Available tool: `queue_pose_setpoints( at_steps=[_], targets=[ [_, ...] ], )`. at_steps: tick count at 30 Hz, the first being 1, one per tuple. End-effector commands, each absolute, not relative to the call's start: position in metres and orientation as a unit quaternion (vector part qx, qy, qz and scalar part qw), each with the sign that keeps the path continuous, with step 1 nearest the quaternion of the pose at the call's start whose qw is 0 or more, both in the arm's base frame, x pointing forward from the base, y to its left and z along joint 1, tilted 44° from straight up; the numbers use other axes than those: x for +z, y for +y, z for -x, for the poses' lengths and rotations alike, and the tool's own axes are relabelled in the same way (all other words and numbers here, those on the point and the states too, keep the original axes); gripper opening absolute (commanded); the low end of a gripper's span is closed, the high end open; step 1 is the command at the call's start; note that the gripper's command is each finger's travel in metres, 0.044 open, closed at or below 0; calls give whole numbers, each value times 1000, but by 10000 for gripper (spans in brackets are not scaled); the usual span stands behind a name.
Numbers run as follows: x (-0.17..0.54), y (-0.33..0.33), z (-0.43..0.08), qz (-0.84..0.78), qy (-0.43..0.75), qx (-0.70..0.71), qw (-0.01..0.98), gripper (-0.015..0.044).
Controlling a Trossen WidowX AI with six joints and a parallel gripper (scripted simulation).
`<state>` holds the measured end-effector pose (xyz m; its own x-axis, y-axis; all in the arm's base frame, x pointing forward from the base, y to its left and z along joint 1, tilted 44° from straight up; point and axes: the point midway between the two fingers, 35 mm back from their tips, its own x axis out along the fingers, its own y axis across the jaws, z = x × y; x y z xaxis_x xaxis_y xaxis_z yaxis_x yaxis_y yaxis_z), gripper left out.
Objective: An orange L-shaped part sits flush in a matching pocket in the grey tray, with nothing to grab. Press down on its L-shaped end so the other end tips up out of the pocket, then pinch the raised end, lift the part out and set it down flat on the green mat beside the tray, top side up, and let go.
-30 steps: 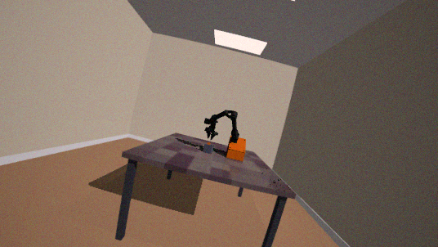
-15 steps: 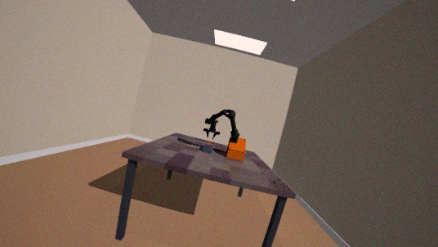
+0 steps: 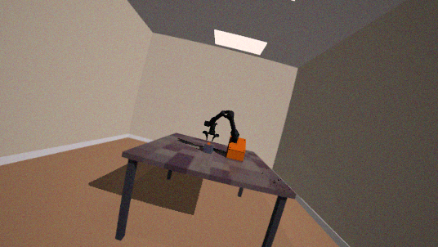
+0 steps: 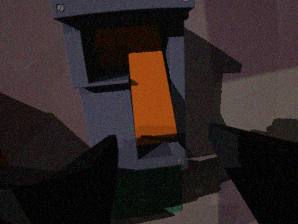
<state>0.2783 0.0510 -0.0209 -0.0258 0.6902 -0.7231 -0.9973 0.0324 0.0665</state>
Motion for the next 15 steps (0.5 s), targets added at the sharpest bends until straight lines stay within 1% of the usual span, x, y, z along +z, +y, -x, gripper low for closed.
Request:
queue_pose_setpoints(
  at_steps=[1, 15],
  targets=[
    [-25, 55, -277, 248, 305, 649, 652, 280],
    [-41, 71, -277, 248, 305, 649, 652, 280]
  ],
)
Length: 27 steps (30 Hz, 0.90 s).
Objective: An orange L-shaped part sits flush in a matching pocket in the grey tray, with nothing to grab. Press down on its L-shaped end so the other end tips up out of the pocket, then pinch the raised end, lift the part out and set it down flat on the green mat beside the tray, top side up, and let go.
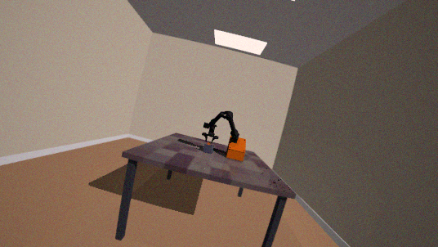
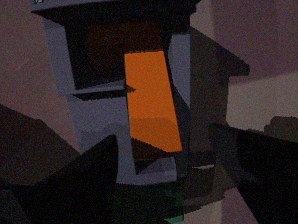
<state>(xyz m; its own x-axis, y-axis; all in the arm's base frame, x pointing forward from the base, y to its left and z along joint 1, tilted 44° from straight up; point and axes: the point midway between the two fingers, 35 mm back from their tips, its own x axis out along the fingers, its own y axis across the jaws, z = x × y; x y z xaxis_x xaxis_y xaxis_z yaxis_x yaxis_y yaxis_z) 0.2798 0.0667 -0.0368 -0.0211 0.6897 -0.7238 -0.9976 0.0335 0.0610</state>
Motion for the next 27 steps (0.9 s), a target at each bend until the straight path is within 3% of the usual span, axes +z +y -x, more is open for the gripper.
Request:
queue_pose_setpoints(
  at_steps=[1, 15, 19, 27],
  targets=[
    [-43, 72, -277, 248, 305, 649, 652, 280],
    [-55, 86, -275, 247, 304, 649, 652, 280],
    [-53, 83, -278, 253, 302, 648, 652, 175],
    [-53, 83, -278, 253, 302, 648, 652, 122]
  ],
)
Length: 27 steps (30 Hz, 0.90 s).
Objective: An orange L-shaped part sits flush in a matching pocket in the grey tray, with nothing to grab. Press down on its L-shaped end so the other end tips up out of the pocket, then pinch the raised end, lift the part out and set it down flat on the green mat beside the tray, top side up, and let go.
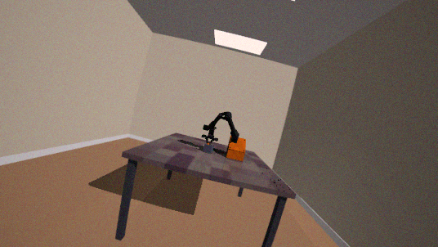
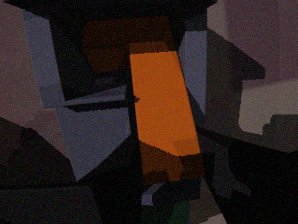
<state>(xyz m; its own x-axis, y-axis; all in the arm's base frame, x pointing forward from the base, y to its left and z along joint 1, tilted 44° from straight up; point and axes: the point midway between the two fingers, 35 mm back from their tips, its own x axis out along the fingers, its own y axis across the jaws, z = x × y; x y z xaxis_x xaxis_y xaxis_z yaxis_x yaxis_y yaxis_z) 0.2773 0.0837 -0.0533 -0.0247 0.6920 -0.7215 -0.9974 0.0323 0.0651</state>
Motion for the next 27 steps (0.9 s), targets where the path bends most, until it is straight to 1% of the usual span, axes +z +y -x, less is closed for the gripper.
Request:
queue_pose_setpoints(
  at_steps=[1, 3, 7, 27],
  targets=[
    [-53, 83, -278, 253, 302, 648, 652, 115],
    [-53, 83, -278, 253, 302, 648, 652, 102],
    [-53, 83, -278, 253, 302, 648, 652, 0],
    [-37, 68, -277, 249, 304, 649, 652, 0]
  ],
)
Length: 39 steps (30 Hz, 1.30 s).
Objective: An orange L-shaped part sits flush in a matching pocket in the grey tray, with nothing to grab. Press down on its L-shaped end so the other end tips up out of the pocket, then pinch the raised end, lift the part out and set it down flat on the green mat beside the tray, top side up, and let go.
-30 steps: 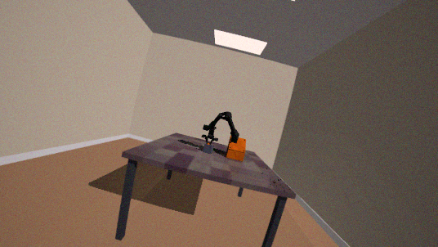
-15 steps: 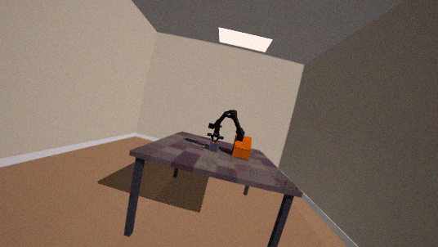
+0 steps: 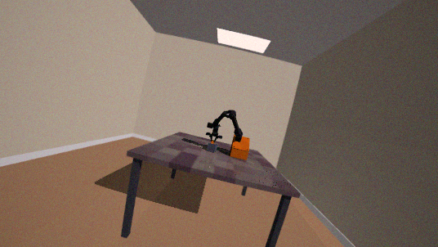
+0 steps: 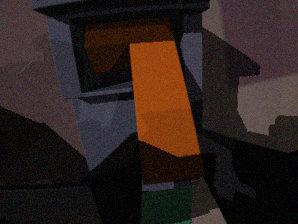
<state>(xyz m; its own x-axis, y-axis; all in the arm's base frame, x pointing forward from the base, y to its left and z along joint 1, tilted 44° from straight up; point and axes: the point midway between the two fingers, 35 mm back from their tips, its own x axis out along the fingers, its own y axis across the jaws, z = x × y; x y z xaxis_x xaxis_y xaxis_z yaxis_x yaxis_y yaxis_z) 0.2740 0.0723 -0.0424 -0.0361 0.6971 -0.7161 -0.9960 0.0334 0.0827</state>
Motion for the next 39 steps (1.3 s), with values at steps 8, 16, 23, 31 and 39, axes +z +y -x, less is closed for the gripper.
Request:
queue_pose_setpoints(
  at_steps=[8, 16, 23, 31, 39],
  targets=[
    [-29, 59, -277, 248, 305, 649, 652, 0],
    [-20, 51, -277, 248, 305, 649, 651, 0],
    [-12, 43, -278, 248, 305, 649, 651, 0],
    [-3, 34, -278, 248, 305, 649, 651, 0],
    [5, 26, -278, 248, 305, 649, 651, 0]
  ],
)
